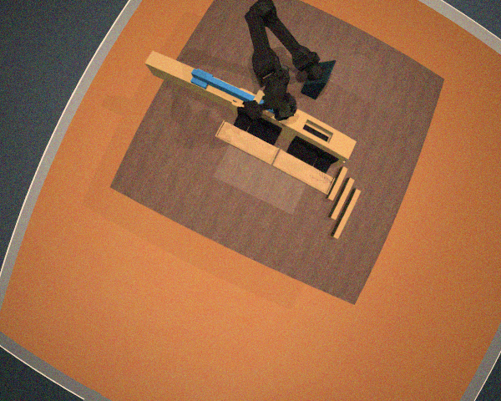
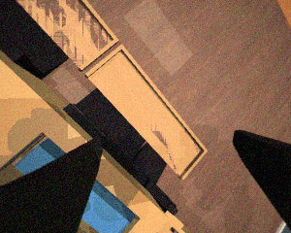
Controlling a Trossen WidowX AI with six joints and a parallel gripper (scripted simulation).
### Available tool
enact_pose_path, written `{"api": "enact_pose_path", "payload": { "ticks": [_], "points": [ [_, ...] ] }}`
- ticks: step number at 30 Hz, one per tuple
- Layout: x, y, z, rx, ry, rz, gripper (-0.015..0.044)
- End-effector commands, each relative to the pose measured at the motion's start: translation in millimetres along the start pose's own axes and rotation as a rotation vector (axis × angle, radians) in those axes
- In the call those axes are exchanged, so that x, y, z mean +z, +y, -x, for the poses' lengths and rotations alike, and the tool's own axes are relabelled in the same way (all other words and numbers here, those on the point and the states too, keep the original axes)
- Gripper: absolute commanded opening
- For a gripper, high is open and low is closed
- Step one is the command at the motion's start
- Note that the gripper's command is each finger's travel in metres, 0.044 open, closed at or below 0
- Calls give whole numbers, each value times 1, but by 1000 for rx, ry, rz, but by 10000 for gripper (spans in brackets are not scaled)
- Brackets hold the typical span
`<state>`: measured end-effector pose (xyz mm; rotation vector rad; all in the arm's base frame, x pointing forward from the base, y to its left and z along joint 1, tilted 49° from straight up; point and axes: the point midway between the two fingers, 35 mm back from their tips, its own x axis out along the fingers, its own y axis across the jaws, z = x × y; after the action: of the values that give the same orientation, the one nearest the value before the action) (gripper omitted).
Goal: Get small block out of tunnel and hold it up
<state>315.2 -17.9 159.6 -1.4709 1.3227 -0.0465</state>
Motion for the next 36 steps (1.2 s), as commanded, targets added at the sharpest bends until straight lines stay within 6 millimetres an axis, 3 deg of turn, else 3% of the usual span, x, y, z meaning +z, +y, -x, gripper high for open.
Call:
{"api": "enact_pose_path", "payload": {
  "ticks": [1,6,11,13,22,36],
  "points": [
    [-59,-32,0,-7,86,235,440],
    [-105,-45,-1,22,158,395,440],
    [-173,-40,-9,155,275,606,440],
    [-190,-37,-9,197,300,661,440],
    [-192,-37,-11,203,302,667,440],
    [-198,-29,-30,204,300,666,440]
  ]
}}
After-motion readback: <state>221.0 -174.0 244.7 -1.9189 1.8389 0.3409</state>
